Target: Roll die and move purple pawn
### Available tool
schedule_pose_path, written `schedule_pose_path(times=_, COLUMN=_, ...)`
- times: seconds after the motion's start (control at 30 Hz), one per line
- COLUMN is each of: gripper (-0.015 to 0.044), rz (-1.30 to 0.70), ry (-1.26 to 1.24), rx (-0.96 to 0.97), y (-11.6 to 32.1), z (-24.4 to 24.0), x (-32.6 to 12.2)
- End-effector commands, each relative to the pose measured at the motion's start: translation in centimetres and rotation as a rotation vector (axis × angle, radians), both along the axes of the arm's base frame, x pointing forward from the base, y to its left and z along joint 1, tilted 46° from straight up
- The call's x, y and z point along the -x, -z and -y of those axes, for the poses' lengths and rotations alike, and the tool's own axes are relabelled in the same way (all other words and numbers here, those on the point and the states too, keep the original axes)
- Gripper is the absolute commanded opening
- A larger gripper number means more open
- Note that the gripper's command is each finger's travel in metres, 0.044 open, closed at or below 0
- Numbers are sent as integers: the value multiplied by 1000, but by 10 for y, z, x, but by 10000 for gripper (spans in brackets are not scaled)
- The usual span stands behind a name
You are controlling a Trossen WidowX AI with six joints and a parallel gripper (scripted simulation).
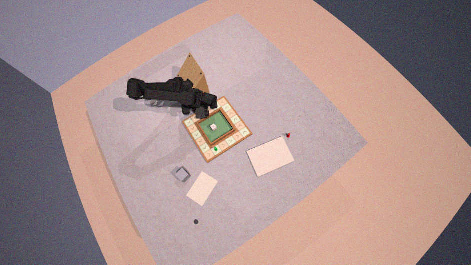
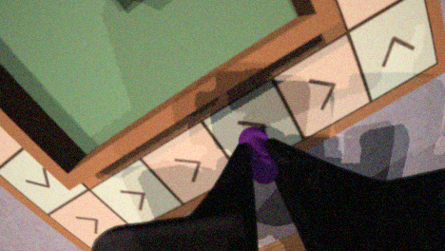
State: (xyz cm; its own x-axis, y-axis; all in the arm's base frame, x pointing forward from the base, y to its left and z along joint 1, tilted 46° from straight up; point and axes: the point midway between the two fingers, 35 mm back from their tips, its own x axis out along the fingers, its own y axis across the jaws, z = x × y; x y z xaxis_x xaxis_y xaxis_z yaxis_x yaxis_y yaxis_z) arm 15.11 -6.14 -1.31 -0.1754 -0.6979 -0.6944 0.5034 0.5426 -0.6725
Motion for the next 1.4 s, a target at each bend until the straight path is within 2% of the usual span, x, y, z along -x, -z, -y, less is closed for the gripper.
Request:
schedule_pose_path(times=0.0, gripper=0, rz=11, ry=-3, rx=-9, y=-9, z=-12, x=-8)
schedule_pose_path(times=0.67, gripper=0, rz=7, ry=1, rx=-3, y=-81, z=-82, x=-19)
schedule_pose_path(times=1.37, gripper=0, rz=8, ry=0, rx=-2, y=-63, z=0, x=-2)
